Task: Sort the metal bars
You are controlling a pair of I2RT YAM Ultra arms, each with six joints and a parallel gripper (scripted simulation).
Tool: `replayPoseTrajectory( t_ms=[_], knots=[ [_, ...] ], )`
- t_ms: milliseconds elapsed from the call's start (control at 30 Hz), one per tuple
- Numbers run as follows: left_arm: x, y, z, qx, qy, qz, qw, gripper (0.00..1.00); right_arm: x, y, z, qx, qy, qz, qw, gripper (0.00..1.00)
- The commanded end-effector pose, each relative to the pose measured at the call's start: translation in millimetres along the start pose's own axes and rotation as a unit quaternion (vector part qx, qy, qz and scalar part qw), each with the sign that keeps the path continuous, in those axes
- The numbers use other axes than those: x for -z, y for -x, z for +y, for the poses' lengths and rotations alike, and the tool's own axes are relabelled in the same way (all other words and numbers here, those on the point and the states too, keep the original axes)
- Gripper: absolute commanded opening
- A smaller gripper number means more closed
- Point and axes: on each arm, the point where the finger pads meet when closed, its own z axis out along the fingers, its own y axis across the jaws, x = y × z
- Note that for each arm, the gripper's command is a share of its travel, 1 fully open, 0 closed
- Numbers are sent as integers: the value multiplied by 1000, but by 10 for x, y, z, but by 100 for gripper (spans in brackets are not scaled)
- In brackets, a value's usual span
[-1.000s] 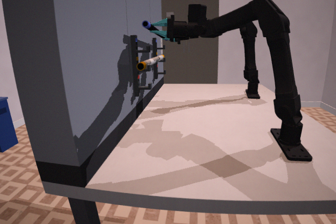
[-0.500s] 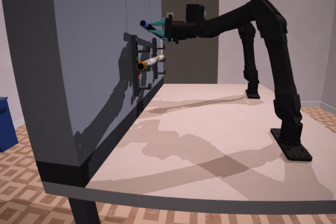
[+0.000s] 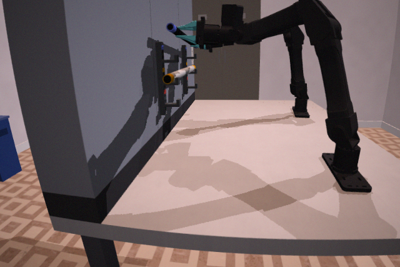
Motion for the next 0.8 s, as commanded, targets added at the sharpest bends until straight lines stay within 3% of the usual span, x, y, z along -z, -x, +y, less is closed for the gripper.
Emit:
replayPoseTrajectory(
  t_ms=[0, 500, 533, 767],
  knots=[
    [31, -57, 449, 20, 58, -1, 998, 0, 72, -20, -604, -8, -88, -2, 996, 0],
    [-30, -37, -73, 20, 58, -1, 998, 0, -45, -9, 55, -8, -88, -2, 996, 0],
    [-38, 5, -222, 16, 43, -1, 999, 0, -78, -35, 162, -5, -76, -2, 997, 0],
    [-41, 6, -256, 16, 43, -1, 999, 0, -83, -34, 196, -5, -76, -2, 997, 0]
  ],
)
